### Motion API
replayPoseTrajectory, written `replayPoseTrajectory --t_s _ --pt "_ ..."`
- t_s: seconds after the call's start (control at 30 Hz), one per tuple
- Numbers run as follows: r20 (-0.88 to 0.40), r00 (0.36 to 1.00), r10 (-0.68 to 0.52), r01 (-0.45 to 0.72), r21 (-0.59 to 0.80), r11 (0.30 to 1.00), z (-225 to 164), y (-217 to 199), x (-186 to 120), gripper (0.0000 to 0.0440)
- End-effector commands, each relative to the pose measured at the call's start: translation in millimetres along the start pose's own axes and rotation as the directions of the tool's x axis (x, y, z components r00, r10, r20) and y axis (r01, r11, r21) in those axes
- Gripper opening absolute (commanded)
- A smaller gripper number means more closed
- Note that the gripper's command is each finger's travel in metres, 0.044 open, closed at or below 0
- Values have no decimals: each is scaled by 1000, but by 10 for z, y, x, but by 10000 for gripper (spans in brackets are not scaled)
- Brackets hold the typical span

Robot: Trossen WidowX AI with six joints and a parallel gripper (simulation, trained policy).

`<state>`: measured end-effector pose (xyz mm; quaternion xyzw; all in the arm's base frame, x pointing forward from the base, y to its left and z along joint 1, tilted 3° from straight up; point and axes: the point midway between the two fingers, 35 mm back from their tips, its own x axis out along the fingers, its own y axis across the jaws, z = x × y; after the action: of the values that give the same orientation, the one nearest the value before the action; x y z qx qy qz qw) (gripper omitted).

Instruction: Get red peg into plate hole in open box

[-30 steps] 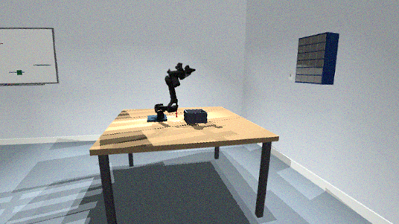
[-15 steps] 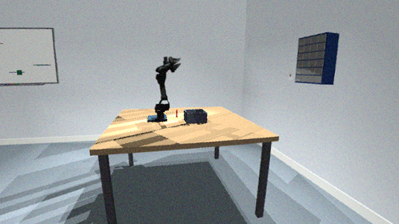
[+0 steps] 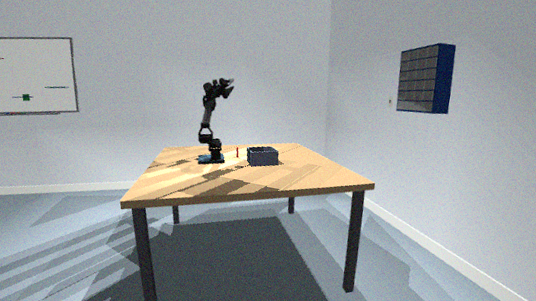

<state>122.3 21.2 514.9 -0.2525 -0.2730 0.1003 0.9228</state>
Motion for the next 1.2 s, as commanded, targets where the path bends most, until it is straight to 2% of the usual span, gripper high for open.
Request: replayPoseTrajectory --t_s 0.0,0.3,0.5,0.87,1.17 --pt "-27 996 84 -83 27 996 -38 450 52 440" --pt "-225 933 280 -238 199 951 -509 1320 132 440" --pt "-383 844 376 -240 359 902 -924 1692 85 440" --pt "-587 651 482 -80 578 812 -1482 2066 -127 440" --pt "-707 463 534 133 652 747 -1839 2278 -378 440"
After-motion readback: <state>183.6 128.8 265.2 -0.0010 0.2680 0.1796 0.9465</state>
